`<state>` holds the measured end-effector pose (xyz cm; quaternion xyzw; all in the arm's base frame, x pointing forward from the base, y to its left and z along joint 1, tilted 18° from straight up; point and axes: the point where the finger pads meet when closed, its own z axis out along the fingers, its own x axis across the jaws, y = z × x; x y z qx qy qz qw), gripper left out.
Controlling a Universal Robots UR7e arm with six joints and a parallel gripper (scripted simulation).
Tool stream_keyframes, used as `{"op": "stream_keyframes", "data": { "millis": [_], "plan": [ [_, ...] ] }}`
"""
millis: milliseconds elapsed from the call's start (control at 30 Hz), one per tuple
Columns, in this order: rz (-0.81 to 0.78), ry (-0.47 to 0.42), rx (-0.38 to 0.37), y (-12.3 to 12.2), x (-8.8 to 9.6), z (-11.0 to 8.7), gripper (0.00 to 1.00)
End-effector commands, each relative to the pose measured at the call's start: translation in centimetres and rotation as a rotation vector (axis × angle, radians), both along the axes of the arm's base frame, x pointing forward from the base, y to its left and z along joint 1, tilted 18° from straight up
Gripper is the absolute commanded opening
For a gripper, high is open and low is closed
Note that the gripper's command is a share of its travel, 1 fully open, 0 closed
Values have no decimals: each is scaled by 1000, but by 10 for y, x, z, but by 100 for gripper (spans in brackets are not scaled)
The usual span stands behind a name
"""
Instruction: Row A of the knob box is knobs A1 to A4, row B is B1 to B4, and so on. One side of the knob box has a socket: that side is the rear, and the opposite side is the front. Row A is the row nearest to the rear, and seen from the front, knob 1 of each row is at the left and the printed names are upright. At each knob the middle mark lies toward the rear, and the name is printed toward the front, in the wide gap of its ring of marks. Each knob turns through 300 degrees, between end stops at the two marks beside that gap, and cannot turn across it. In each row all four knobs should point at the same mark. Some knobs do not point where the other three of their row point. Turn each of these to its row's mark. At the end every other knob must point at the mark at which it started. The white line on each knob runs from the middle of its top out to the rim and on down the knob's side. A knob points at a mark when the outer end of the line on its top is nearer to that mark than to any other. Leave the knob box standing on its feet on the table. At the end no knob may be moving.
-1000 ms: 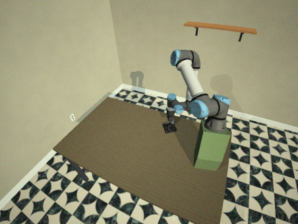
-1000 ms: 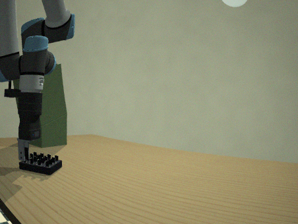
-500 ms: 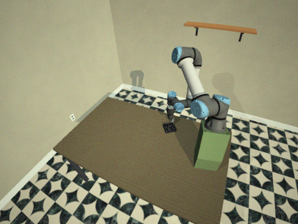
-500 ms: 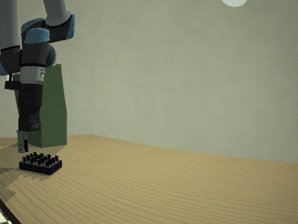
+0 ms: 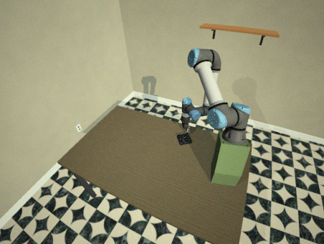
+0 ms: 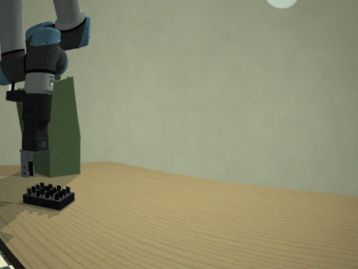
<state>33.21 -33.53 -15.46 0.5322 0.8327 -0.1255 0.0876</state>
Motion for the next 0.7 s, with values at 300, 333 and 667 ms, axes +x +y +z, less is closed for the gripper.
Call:
{"op": "stream_keyframes", "data": {
  "millis": [300, 333, 667],
  "plan": [
    [9, 4, 1, 2, 0, 0, 46],
    [13, 5, 1, 2, 0, 0, 46],
    [88, 29, 0, 0, -2, 2, 46]
  ]
}}
